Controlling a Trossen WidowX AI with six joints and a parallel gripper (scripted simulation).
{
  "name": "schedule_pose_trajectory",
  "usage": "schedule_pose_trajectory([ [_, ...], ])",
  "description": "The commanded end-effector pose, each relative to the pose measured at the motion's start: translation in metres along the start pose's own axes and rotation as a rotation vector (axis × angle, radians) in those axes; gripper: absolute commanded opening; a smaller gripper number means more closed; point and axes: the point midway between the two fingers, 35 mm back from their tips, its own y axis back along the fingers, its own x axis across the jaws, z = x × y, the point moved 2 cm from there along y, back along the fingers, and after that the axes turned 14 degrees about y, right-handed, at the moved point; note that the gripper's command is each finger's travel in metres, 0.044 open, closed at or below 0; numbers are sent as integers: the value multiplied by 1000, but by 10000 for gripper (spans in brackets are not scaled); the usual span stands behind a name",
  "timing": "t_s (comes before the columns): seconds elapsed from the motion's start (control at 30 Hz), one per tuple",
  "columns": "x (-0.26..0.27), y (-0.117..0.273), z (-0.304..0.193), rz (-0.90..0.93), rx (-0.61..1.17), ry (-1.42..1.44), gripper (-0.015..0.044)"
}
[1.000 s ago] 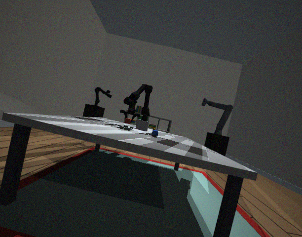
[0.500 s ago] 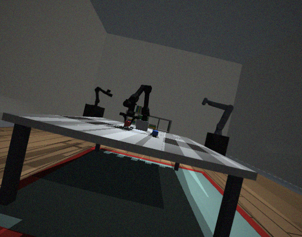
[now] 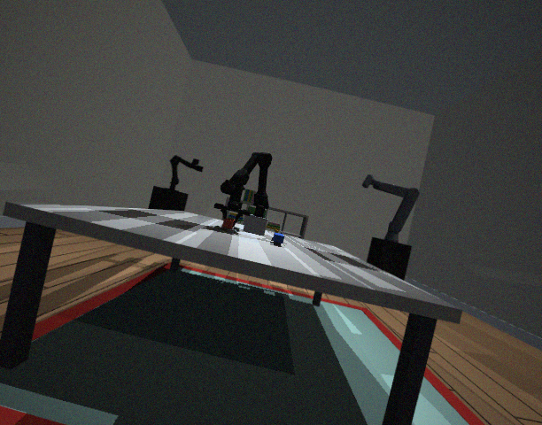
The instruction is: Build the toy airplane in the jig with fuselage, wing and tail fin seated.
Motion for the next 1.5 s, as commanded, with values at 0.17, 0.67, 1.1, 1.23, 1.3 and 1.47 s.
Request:
schedule_pose_trajectory([
  [0.17,0,1,0,-1,-1,0,135],
  [0.67,0,1,0,-1,-1,0,440],
  [1.1,-2,94,2,-3,-2,3,440],
  [1.23,-2,107,2,-3,-2,3,440],
  [1.3,-3,107,3,-3,-2,3,440],
  [1.47,-3,106,3,-3,-2,-11,440],
])
